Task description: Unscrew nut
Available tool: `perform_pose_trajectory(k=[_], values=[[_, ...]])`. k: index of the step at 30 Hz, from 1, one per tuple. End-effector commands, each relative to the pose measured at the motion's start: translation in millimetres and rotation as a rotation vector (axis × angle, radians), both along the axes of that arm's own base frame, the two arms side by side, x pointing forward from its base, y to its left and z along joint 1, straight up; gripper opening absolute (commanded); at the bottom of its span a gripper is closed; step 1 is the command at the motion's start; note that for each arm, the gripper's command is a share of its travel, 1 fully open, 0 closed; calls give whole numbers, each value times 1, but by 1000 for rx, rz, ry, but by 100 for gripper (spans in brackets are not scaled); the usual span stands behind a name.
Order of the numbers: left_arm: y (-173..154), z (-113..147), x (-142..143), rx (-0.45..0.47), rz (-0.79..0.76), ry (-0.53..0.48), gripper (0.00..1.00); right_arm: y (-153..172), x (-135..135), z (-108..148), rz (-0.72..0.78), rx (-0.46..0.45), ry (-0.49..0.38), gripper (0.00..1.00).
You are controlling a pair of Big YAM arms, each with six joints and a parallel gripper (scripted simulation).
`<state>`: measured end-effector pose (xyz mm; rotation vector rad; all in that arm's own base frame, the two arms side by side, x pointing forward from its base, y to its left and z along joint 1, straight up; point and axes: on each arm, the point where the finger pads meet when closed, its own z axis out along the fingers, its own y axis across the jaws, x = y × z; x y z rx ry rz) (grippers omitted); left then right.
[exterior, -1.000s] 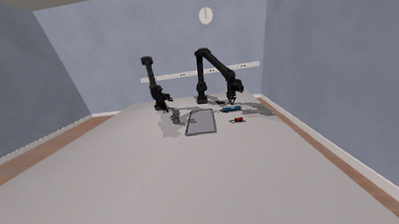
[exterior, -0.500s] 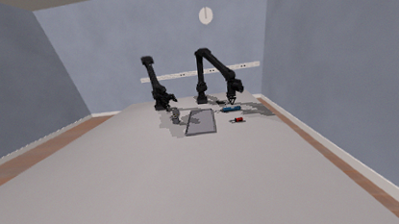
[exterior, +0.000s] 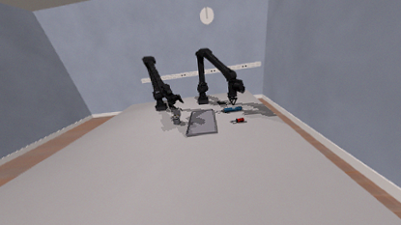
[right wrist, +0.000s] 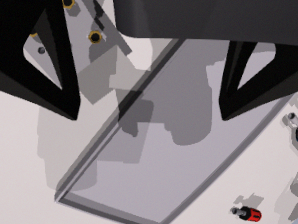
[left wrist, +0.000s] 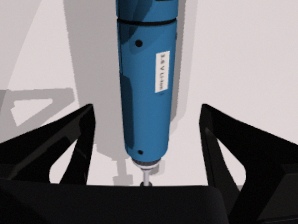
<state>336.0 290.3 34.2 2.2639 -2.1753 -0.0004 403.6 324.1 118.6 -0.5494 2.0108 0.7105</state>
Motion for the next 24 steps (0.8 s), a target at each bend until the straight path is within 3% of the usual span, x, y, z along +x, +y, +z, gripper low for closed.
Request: perform_pose_trajectory(k=[1, 8, 13, 24], values=[[9, 12, 10, 22, 0, -26, 65, 35, 6, 11, -13, 45, 35, 86], [9, 12, 10, 22, 0, -26, 65, 66, 0, 1, -92, 58, 104, 86], [9, 12, 10, 22, 0, -26, 65, 57, 8, 1, -114, 59, 104, 86], [9, 12, 10, 22, 0, -26, 65, 114, -22, -13, -220, 85, 176, 86]])
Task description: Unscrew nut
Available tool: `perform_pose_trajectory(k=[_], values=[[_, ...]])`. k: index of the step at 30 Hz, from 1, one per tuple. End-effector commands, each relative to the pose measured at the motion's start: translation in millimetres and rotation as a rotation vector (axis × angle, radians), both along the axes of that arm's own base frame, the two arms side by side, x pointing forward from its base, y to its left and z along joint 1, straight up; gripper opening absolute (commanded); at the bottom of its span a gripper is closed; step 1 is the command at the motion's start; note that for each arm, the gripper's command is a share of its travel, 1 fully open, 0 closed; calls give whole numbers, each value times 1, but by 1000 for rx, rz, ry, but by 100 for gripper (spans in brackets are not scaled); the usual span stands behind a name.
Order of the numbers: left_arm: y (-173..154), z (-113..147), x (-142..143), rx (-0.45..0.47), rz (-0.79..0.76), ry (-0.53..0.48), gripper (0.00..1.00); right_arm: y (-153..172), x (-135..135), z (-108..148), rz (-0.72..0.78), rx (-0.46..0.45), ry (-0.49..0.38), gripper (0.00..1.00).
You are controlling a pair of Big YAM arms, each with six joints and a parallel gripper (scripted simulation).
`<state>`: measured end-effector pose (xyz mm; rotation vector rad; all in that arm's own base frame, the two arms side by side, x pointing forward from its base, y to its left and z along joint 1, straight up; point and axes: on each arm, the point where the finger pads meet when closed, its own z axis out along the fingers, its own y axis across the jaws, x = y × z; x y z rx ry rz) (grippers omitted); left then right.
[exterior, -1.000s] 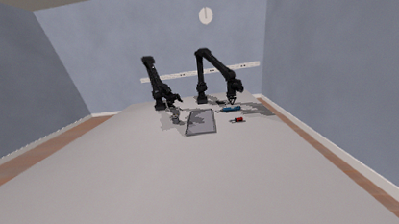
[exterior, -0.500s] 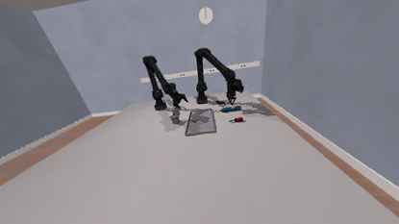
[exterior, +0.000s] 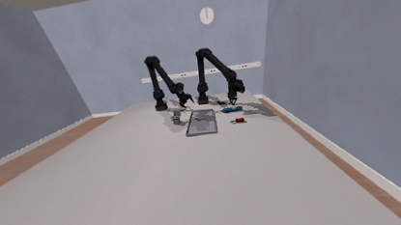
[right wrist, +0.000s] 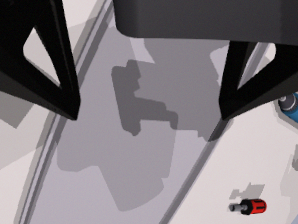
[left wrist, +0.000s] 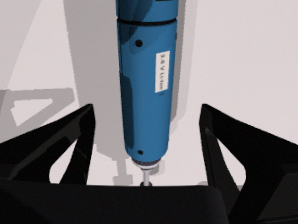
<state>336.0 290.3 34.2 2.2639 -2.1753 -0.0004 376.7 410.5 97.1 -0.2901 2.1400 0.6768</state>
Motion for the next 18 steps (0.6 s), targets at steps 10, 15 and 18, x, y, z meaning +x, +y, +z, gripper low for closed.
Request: perform_pose_trajectory(k=[10, 15, 18], values=[[9, 12, 10, 22, 0, -26, 65, 48, -9, 3, -88, 70, 54, 86], [9, 12, 10, 22, 0, -26, 65, 69, -24, -2, -146, 88, 70, 86], [9, 12, 10, 22, 0, -26, 65, 81, -33, -5, -180, 98, 79, 86]])
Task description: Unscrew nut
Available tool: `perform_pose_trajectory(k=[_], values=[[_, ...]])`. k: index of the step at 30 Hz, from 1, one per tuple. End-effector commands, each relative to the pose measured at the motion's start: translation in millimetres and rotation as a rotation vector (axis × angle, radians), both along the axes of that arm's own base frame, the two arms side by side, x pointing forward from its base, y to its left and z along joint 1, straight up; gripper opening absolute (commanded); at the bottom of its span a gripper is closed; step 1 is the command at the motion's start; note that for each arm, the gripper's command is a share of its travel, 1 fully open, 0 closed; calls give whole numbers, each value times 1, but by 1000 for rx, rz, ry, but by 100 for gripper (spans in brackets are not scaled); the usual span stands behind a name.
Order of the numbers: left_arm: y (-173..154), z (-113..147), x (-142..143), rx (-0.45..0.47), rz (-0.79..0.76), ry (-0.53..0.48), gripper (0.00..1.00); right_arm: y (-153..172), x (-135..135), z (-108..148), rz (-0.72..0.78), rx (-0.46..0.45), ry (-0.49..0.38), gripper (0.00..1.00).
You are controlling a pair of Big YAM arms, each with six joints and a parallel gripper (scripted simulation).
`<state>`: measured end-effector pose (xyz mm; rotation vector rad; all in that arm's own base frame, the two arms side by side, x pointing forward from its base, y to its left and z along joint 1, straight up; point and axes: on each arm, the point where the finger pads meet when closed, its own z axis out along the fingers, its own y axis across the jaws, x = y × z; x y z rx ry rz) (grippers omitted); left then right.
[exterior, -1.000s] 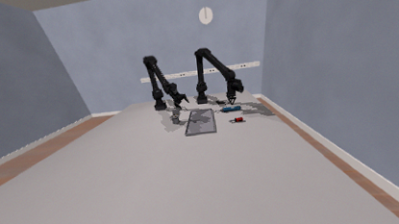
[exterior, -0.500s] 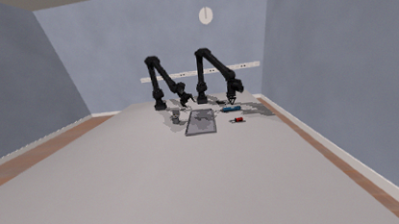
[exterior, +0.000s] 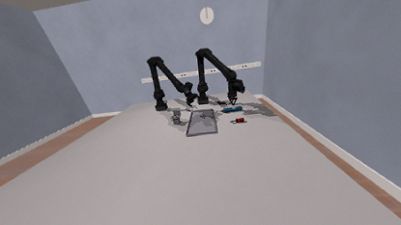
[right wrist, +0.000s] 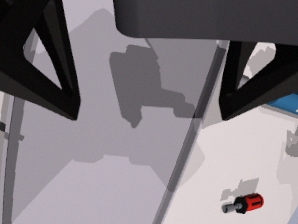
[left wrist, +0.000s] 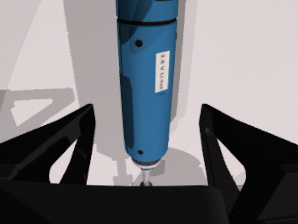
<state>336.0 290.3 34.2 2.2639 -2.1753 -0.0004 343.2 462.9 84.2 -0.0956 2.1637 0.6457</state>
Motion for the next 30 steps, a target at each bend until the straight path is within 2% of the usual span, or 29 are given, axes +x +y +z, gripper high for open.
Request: perform_pose_trajectory(k=[1, 2, 3, 5, 6, 7, 17, 22, 23, 26, 27, 30], values=[[9, 12, 10, 22, 0, -26, 65, 28, 0, 8, -34, 59, 30, 86], [9, 12, 10, 22, 0, -26, 65, 28, 0, 8, -34, 59, 30, 86], [9, 12, 10, 22, 0, -26, 65, 20, 11, 8, -57, 60, 29, 86], [9, 12, 10, 22, 0, -26, 65, 20, 11, 8, -57, 60, 29, 86], [9, 12, 10, 22, 0, -26, 65, 32, -3, 14, -44, 76, 24, 86], [9, 12, 10, 22, 0, -26, 65, 35, -8, 6, -55, 70, 30, 86], [9, 12, 10, 22, 0, -26, 65, 71, -48, -1, -162, 121, 27, 86], [9, 12, 10, 22, 0, -26, 65, 64, -36, -1, -185, 121, 26, 86], [9, 12, 10, 22, 0, -26, 65, 62, -37, 18, -184, 151, 18, 86], [9, 12, 10, 22, 0, -26, 65, 63, -37, 18, -182, 152, 19, 86], [9, 12, 10, 22, 0, -26, 65, 61, -45, 2, -165, 123, 21, 86], [9, 12, 10, 22, 0, -26, 65, 61, -45, 2, -165, 123, 21, 86]])
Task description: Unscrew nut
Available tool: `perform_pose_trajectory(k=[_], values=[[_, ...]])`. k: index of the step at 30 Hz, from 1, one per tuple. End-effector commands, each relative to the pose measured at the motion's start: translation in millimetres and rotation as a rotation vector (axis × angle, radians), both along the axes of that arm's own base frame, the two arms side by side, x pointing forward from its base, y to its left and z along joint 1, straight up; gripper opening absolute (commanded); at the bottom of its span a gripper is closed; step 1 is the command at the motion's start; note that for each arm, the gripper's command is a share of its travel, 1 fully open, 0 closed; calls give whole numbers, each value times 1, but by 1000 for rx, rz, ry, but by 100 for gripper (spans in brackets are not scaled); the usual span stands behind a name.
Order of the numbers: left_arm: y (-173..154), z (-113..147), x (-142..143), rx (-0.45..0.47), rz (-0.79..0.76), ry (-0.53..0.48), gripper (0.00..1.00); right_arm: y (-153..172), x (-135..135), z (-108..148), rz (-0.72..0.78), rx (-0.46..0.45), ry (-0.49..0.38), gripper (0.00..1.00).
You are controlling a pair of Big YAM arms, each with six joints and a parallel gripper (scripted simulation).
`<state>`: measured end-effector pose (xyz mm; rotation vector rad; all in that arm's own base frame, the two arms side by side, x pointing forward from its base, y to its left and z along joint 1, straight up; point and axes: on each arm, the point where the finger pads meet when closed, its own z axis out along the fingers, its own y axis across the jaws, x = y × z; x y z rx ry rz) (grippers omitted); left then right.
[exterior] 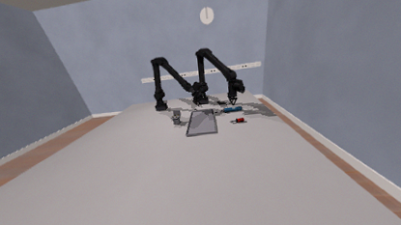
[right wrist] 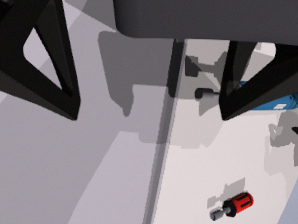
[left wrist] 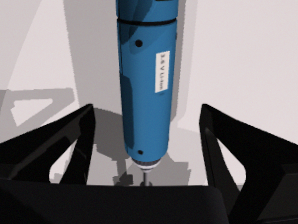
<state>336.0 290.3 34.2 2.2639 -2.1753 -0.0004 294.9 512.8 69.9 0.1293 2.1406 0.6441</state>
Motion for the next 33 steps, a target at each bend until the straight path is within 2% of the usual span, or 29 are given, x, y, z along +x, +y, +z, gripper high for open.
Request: perform_pose_trajectory(k=[1, 26, 27, 33], values=[[9, 12, 10, 22, 0, -26, 65, 11, 3, 16, -6, 41, -8, 86], [9, 12, 10, 22, 0, -26, 65, 11, 3, 16, -6, 41, -8, 86], [10, 30, 23, 45, -47, -50, 65, 11, 3, 16, -6, 41, -8, 86], [-3, 28, 33, 37, -193, -33, 65, 11, 3, 16, -6, 41, -8, 86]])
